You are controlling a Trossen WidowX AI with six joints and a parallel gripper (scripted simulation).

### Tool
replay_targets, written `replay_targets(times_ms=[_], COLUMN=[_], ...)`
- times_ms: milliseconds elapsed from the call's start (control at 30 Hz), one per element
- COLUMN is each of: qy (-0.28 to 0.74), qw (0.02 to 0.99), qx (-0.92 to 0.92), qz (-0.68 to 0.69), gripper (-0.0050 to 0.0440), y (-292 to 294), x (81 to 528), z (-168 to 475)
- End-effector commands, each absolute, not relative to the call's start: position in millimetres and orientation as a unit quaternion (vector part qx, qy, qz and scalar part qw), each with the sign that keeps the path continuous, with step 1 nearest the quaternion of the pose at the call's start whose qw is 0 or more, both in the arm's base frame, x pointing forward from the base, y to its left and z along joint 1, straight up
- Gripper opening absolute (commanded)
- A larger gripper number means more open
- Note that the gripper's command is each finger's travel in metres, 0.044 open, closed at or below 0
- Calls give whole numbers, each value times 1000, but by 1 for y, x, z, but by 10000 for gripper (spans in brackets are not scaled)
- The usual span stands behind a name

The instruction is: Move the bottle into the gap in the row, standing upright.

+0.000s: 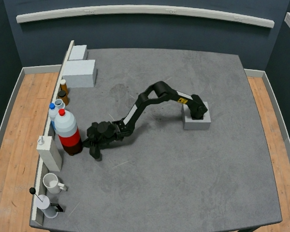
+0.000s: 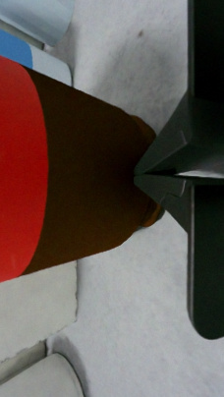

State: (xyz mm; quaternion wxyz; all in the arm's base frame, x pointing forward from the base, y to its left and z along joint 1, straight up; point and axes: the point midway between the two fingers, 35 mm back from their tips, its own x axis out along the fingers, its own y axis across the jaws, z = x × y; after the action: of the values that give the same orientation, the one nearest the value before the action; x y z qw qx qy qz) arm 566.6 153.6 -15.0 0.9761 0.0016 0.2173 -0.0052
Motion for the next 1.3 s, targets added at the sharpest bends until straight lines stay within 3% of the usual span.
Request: replay_targets(times_ms=[0,1267], qy=[207,207], qw=[978,978], qx=[5,3], qz=[-7,-7], gripper=[-50,-50], y=[154,153], x=[576,584], z=[-7,-6])
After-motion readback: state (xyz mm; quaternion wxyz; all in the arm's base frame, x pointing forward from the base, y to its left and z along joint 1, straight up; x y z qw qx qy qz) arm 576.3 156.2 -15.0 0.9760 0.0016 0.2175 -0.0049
